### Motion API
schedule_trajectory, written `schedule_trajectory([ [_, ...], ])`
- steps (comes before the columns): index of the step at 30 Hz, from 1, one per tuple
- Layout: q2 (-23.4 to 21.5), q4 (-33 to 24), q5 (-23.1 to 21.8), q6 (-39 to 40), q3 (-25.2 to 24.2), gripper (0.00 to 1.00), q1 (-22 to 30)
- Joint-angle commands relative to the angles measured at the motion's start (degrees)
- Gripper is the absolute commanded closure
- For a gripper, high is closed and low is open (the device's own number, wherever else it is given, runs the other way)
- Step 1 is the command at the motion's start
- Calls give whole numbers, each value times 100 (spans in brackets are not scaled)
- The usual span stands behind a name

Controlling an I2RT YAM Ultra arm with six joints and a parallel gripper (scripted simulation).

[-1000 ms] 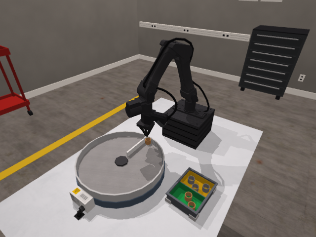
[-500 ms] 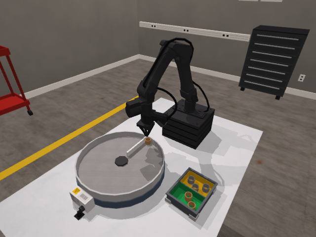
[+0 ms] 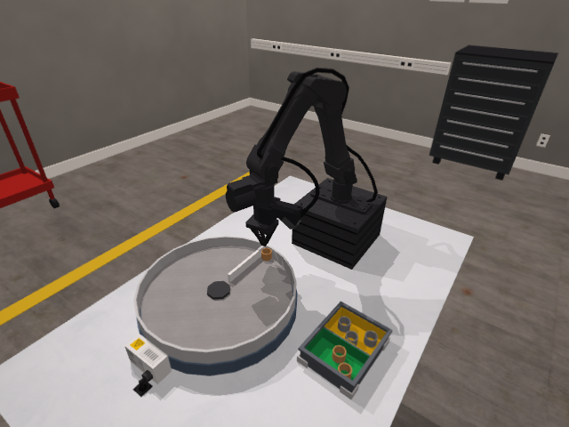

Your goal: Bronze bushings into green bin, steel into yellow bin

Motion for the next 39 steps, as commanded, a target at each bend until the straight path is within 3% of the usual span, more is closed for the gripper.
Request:
schedule_trajectory([
  [1,-19,-86,-91,-41,180,88,-10],
  [10,4,-71,-91,-41,179,88,-10],
  [15,289,397,-92,-41,-188,88,7],
  [21,443,588,-92,-41,-128,88,17],
  [23,244,591,-91,-41,-123,88,18],
  [39,248,497,-92,-41,-125,88,17],
])
